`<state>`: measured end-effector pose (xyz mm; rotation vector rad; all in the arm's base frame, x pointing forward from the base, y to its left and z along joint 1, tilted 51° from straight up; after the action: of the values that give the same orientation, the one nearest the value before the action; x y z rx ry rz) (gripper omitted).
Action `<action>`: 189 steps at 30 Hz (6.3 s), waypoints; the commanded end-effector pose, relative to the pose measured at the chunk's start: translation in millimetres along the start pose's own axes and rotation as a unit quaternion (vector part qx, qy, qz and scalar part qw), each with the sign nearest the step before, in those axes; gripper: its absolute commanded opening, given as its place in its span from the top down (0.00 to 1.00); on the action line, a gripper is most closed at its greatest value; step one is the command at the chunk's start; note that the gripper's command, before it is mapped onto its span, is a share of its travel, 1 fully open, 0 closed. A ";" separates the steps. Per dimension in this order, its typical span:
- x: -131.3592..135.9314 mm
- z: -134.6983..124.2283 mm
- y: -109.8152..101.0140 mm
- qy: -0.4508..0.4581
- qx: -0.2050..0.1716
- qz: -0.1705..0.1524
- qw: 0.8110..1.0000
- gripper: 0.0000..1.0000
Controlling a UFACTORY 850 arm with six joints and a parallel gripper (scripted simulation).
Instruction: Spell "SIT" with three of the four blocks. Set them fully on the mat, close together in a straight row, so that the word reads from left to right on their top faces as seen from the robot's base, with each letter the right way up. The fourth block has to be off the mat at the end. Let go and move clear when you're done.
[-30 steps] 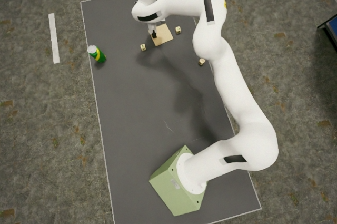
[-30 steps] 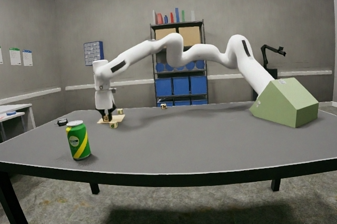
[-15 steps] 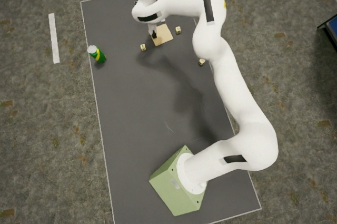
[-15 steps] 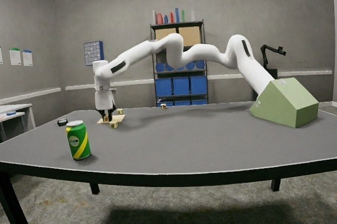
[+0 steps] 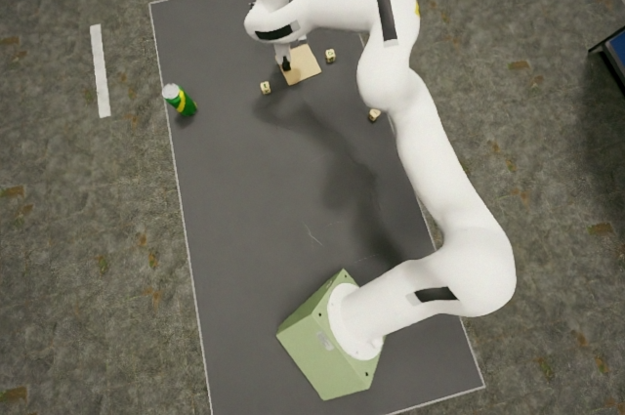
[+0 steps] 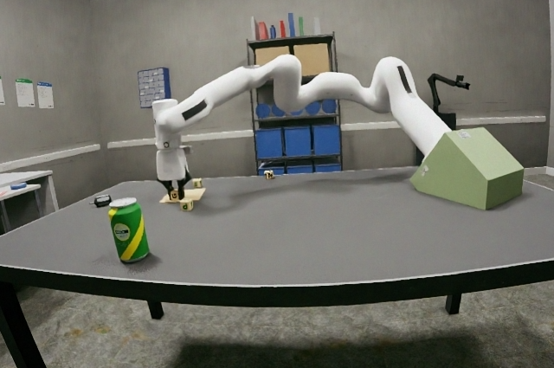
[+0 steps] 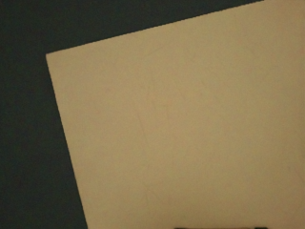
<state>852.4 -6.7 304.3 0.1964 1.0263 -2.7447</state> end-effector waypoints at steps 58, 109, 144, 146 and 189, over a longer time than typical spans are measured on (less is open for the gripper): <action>-0.5 0.3 -28.8 0.000 0.000 0.001 1.000 0.52; 2.2 8.1 -91.4 0.031 0.001 0.001 1.000 0.00; 76.1 116.0 -91.3 0.471 0.010 0.009 0.882 0.00; 82.6 121.6 -91.2 0.495 0.010 0.010 0.869 0.00; 253.5 196.9 -87.0 0.878 0.001 0.008 0.479 0.00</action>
<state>590.5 -105.3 457.8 3.1165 0.9784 -1.5910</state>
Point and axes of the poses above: the point where the finger pads meet when closed, its own y axis out along the fingers, its own x axis across the jaws, z = x × y, the point moved 7 cm from there along -y, back along the fingers, and after that the axes turned 15 degrees about -y, right-handed, at the moved point
